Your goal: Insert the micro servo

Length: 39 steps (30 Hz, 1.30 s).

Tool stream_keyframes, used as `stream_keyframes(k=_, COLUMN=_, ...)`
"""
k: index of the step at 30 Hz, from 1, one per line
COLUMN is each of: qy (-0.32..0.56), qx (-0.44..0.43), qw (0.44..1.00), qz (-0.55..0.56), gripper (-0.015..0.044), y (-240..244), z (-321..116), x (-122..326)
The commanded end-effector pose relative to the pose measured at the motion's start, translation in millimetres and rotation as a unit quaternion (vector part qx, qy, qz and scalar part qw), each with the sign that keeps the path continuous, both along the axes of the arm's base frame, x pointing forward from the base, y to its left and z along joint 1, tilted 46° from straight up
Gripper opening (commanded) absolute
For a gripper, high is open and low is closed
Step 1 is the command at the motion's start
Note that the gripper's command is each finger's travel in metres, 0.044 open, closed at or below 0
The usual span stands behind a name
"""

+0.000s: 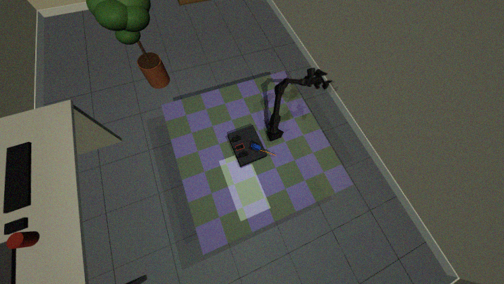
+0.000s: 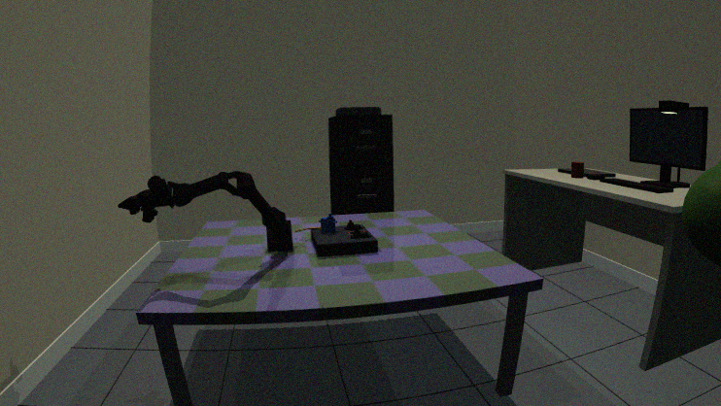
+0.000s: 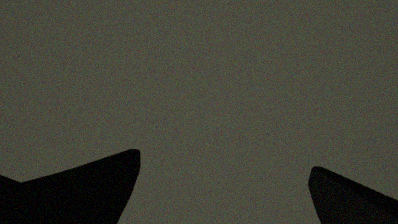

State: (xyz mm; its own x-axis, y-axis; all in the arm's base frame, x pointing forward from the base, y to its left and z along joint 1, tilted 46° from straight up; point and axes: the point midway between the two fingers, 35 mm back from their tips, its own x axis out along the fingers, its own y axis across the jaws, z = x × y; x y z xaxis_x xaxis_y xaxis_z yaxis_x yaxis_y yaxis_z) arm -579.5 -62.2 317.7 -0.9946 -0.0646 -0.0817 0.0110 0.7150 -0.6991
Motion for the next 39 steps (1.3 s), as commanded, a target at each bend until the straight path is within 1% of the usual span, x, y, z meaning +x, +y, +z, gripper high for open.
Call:
stream_keyframes(k=1, qy=0.0, qx=-0.001, qw=1.0, qz=0.0, gripper=0.0426, y=-0.4, z=0.1, x=0.2)
stream_keyframes(k=2, qy=0.0, qx=-0.002, qw=1.0, qz=0.001, gripper=0.044, y=-1.3, z=0.3, x=0.5)
stream_keyframes(k=8, qy=-0.001, qx=-0.023, qw=1.0, qz=0.012, gripper=0.044, y=-16.0, z=4.0, x=5.8)
stream_keyframes(k=16, qy=-0.007, qx=-0.076, qw=0.996, qz=0.04, gripper=0.044, y=-52.3, z=13.3, x=21.1)
stream_keyframes(k=39, qy=-0.049, qx=-0.244, qw=0.96, qz=0.128, gripper=0.044, y=-157.6, z=41.1, x=87.5)
